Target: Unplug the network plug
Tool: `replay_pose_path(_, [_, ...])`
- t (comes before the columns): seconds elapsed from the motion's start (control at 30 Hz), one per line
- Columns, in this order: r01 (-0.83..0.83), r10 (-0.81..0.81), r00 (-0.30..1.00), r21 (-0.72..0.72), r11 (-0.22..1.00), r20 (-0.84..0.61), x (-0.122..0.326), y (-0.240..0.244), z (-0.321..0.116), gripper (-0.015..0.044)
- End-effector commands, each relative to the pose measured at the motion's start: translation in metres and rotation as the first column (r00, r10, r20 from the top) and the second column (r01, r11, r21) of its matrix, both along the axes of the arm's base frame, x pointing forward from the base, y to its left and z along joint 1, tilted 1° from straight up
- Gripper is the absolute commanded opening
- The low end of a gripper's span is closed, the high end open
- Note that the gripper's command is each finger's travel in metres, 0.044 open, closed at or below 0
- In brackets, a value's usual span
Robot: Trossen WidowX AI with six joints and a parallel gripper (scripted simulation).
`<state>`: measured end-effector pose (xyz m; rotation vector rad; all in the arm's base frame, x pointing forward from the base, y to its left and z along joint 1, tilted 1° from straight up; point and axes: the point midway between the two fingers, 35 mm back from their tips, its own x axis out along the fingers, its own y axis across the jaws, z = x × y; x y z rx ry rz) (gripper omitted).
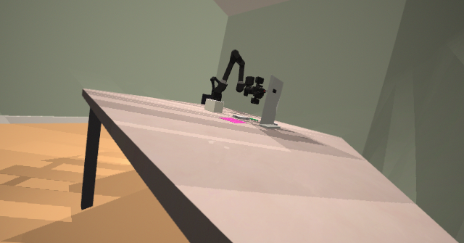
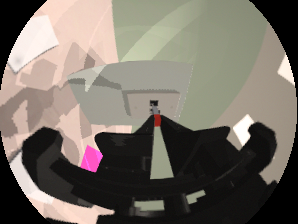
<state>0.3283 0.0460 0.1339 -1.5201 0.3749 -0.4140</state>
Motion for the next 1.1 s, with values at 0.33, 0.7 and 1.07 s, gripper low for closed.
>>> replay_pose_path(0.33, [0.005,-0.005,1.000,-0.007,1.000,-0.008,-0.010,0.003,-0.002,0.0000])
replay_pose_path(0.7, [0.000,0.000,1.000,0.000,1.000,-0.002,-0.011,0.006,0.000,0.0000])
replay_pose_path(1.07, [0.001,-0.001,1.000,-0.001,1.000,-0.003,-0.016,0.006,0.016,0.0000])
